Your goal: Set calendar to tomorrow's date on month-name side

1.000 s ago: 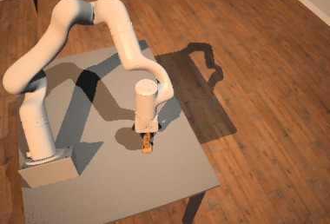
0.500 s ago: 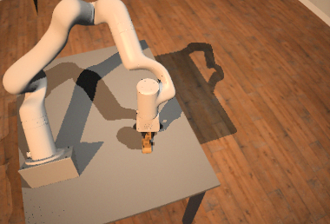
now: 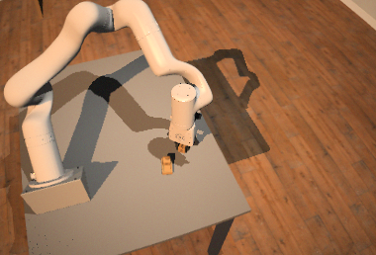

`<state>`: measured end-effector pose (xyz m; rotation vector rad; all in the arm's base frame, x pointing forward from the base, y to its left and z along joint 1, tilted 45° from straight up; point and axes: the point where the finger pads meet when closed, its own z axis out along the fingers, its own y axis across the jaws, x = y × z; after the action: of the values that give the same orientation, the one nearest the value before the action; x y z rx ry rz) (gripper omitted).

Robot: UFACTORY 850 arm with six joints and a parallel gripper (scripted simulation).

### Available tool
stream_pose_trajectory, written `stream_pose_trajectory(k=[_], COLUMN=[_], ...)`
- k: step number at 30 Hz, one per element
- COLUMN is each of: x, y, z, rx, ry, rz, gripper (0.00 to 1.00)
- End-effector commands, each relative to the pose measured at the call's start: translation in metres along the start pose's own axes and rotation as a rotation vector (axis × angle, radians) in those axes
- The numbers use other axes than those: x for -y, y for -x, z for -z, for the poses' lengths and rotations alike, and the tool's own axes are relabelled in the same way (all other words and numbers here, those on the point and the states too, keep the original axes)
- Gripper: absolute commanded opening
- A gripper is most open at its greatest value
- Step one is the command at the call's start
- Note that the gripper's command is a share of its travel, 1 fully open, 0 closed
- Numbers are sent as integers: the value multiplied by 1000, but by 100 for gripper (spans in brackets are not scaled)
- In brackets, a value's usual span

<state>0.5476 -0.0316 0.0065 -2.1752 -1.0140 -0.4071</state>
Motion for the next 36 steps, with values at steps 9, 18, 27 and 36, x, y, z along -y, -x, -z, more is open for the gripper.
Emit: stream_pose_trajectory(k=[9, 18, 27, 36], x=[-30, -45, -52, -52], y=[-48, -83, -102, -103], z=[-4, -8, -11, -11], rx=[17, 20, 22, 22], ry=[-12, -12, -12, -12], rz=[-405, -673, -821, -827], gripper=[27, 27, 27, 27])
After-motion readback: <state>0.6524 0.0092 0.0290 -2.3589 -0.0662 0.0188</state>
